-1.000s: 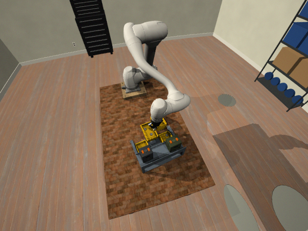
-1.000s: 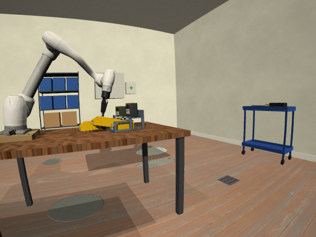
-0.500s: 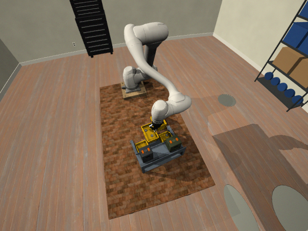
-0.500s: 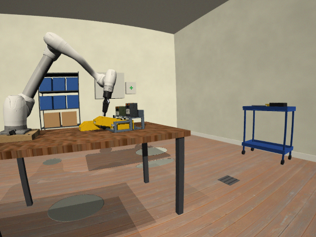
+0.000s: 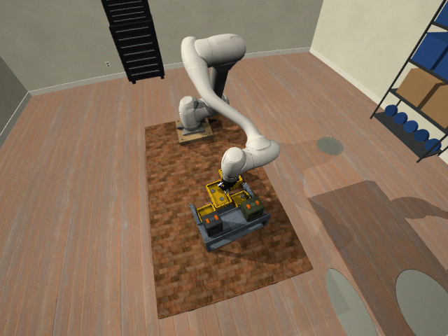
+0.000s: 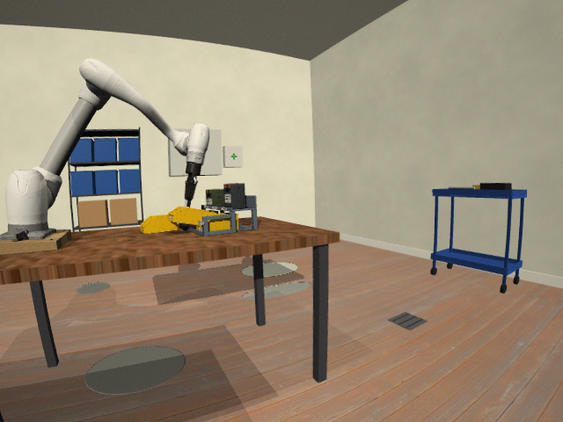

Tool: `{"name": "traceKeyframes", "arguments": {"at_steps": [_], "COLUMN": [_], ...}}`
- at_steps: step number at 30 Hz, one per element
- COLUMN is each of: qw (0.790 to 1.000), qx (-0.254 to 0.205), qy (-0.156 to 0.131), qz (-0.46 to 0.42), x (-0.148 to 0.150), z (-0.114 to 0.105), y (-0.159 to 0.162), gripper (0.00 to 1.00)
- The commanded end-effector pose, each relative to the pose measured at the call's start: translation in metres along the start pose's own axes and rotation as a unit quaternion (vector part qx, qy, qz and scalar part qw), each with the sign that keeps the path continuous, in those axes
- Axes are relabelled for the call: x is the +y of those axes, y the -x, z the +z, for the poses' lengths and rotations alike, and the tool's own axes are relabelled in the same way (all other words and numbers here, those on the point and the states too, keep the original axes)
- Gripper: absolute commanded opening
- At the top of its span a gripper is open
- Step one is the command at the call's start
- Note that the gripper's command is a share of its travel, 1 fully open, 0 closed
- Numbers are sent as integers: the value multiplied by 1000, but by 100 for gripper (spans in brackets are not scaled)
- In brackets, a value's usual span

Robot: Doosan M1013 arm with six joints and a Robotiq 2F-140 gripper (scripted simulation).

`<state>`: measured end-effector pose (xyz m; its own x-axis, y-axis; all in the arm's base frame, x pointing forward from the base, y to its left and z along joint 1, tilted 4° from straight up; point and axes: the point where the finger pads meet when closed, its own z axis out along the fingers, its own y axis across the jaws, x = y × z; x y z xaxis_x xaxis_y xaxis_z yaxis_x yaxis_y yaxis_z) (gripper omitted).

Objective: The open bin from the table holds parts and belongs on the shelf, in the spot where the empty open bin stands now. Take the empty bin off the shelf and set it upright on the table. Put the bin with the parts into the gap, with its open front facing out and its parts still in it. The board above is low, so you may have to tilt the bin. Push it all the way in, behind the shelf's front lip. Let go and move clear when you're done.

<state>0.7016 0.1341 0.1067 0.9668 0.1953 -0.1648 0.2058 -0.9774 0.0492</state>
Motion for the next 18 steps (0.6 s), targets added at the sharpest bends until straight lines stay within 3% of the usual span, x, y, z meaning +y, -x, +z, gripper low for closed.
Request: {"name": "traceKeyframes", "arguments": {"at_steps": [1, 18], "qw": [1000, 1000], "qx": [0, 0], "qy": [2, 2], "qz": [0, 0], "x": [0, 0], "z": [-3, -4], "y": [-5, -11], "gripper": [10, 10]}}
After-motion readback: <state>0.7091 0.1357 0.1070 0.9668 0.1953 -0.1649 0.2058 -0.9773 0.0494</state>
